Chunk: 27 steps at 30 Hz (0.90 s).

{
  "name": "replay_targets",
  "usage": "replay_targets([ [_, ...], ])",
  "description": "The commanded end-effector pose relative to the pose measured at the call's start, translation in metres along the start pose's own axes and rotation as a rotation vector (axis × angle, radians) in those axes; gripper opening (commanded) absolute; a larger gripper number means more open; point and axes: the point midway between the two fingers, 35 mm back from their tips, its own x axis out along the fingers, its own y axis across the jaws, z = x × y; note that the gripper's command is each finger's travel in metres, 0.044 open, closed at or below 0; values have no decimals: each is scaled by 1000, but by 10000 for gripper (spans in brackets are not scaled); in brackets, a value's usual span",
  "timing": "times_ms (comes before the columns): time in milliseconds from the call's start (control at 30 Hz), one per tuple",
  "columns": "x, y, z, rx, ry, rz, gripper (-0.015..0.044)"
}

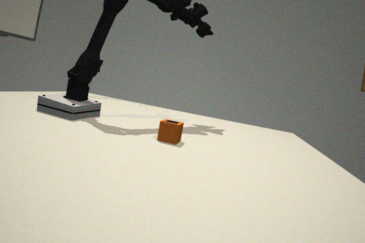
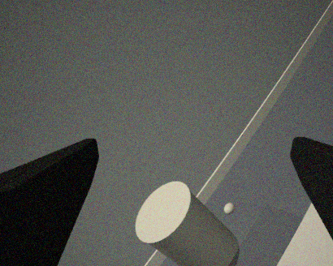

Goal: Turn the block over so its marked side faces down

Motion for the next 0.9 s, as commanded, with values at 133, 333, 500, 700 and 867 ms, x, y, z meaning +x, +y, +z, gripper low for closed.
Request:
replay_targets([
  [133, -4, -128, 7, -120, 118, -274, 440],
  [333, -33, -230, 6, -161, 256, -504, 440],
  [500, -76, -307, 1, -158, 393, -678, 440],
  [700, -145, -383, -10, -107, 576, -856, 440],
  [867, -214, -429, -26, -16, 746, -972, 440],
])
